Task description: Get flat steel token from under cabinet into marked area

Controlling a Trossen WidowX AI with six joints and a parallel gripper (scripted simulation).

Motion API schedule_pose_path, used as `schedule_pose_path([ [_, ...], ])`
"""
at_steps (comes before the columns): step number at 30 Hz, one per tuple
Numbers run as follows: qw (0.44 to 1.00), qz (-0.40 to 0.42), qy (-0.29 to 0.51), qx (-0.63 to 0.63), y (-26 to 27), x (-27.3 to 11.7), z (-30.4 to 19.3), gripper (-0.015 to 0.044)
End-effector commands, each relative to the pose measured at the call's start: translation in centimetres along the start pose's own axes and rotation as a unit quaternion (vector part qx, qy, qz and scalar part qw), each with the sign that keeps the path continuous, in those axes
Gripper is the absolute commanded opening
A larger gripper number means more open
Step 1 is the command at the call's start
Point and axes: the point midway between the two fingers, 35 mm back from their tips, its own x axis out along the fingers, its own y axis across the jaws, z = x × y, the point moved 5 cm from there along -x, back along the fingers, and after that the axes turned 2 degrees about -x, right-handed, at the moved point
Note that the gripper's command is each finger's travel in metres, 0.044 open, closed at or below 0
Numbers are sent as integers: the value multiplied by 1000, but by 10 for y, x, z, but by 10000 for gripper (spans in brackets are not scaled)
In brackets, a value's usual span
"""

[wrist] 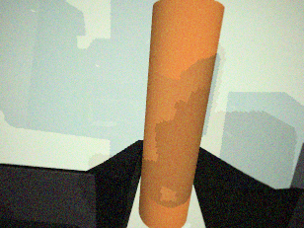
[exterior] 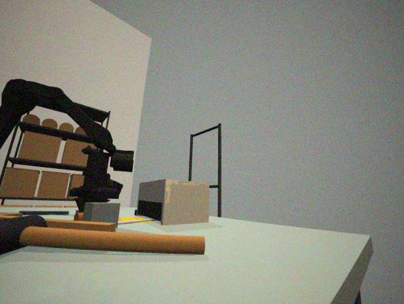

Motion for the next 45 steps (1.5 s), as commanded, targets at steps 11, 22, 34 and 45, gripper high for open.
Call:
schedule_pose_path([
  [11,1000,1,0,-2,0,1,-20,0],
  [22,1000,1,1,-2,0,1,-36,0],
  [34,1000,1,2,-2,0,1,-55,0],
  [45,1000,1,2,-2,1,1,-73,0],
])
